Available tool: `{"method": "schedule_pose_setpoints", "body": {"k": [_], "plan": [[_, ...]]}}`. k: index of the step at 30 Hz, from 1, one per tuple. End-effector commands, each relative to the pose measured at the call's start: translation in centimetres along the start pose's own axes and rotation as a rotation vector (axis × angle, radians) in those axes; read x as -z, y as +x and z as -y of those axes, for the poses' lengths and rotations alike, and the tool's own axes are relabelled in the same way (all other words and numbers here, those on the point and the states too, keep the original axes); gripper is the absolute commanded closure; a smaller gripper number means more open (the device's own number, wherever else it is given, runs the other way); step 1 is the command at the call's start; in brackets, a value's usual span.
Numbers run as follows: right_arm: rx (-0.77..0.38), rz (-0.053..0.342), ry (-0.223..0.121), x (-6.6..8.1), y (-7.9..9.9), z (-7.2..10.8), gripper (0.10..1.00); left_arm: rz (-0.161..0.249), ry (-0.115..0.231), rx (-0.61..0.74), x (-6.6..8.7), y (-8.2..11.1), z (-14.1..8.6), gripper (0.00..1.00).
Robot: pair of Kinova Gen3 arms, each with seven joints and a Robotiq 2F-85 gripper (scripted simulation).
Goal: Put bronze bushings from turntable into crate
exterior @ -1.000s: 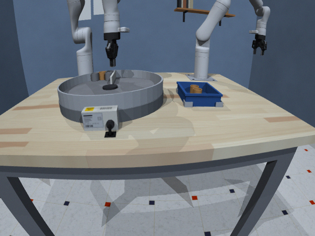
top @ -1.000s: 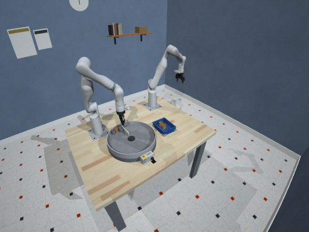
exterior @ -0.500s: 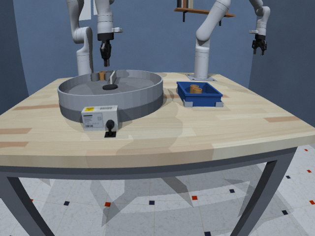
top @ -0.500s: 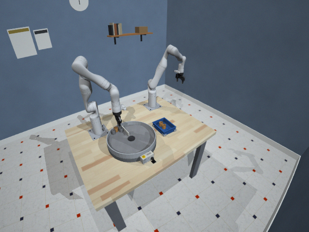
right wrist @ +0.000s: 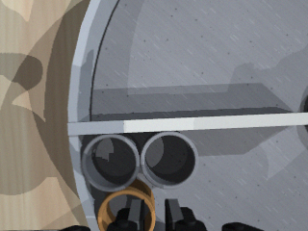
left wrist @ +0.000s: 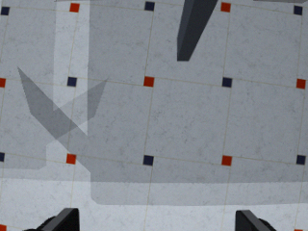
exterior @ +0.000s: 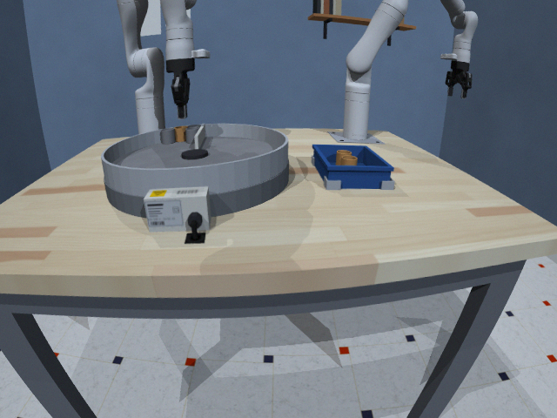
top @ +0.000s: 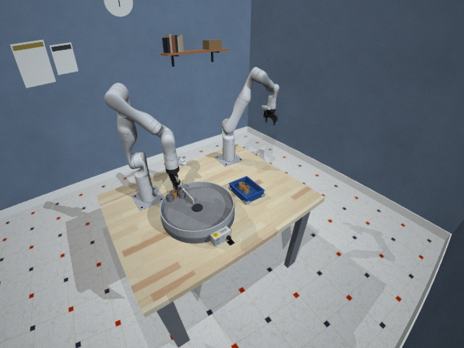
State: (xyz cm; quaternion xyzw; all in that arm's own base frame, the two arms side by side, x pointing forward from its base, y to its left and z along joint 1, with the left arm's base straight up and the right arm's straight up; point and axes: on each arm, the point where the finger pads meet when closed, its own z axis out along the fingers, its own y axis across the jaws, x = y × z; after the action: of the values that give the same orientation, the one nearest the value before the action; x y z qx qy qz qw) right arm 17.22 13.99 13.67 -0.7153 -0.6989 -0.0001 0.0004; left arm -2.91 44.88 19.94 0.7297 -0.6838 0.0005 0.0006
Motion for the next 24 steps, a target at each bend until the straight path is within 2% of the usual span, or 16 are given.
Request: {"method": "schedule_pose_setpoints", "body": {"k": [1, 24], "plan": [[0.008, -0.001, -0.001, 0.01, -0.26, 0.07, 0.886, 0.002, 0.0, 0.0, 0.06, -0.03, 0.0, 0.001], [0.027, 0.001, -0.001, -0.02, -0.92, 0.29, 0.886, 0.002, 0.0, 0.0, 0.06, -0.03, 0.0, 0.001]]}}
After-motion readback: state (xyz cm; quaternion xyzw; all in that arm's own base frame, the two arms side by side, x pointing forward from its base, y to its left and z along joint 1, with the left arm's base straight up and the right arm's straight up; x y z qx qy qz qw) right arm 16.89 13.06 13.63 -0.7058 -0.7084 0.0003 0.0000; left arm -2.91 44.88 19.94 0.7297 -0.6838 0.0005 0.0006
